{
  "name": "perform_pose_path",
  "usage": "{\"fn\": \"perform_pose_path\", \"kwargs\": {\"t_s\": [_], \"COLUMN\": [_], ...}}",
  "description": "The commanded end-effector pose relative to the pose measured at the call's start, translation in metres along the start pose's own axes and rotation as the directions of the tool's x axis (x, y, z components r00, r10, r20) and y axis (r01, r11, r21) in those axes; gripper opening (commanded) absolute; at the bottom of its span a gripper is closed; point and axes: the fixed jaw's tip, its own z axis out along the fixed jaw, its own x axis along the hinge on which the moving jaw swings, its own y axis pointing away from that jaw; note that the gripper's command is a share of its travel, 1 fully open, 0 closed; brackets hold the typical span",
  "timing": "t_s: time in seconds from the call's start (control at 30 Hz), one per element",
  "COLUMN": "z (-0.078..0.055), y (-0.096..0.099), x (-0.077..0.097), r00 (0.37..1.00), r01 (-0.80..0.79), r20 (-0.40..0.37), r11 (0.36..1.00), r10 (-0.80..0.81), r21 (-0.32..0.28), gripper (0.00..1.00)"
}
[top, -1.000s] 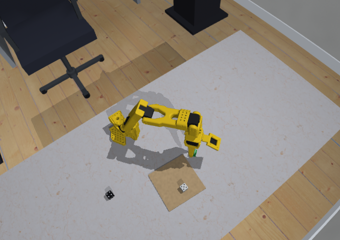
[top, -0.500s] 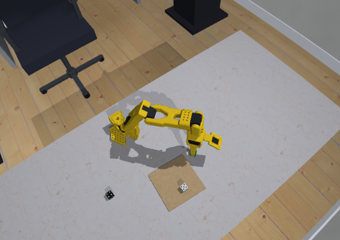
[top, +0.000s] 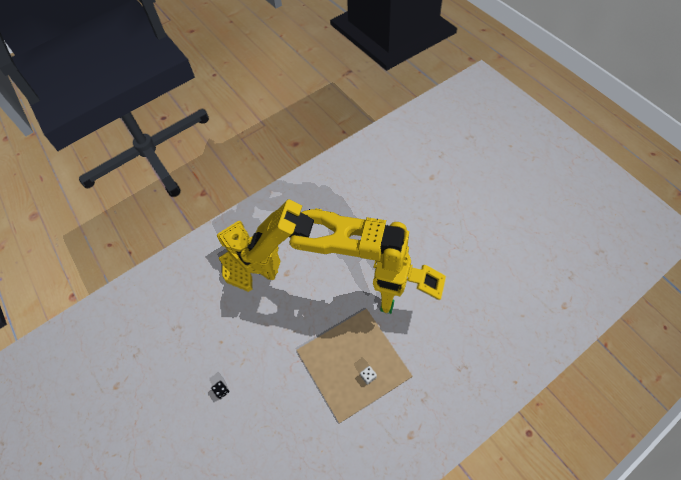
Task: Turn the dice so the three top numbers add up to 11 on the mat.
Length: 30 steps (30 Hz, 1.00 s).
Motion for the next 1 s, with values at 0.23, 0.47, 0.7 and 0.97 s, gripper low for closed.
{"fn": "perform_pose_path", "kwargs": {"t_s": [0.23,0.47,0.7,0.97], "z": [-0.0100,-0.0100,-0.0100,-0.0080], "y": [0.0026,0.0026,0.0026,0.0025], "x": [-0.0041,-0.0041,-0.0041,-0.0024], "r00": [0.999,0.999,0.999,1.000], "r01": [0.001,0.001,0.001,0.001], "r20": [0.041,0.041,0.041,0.028], "r11": [1.000,1.000,1.000,1.000], "r10": [-0.001,-0.001,-0.001,-0.001], "r21": [-0.004,-0.004,-0.004,-0.003], "gripper": [0.28,0.28,0.28,0.28]}}
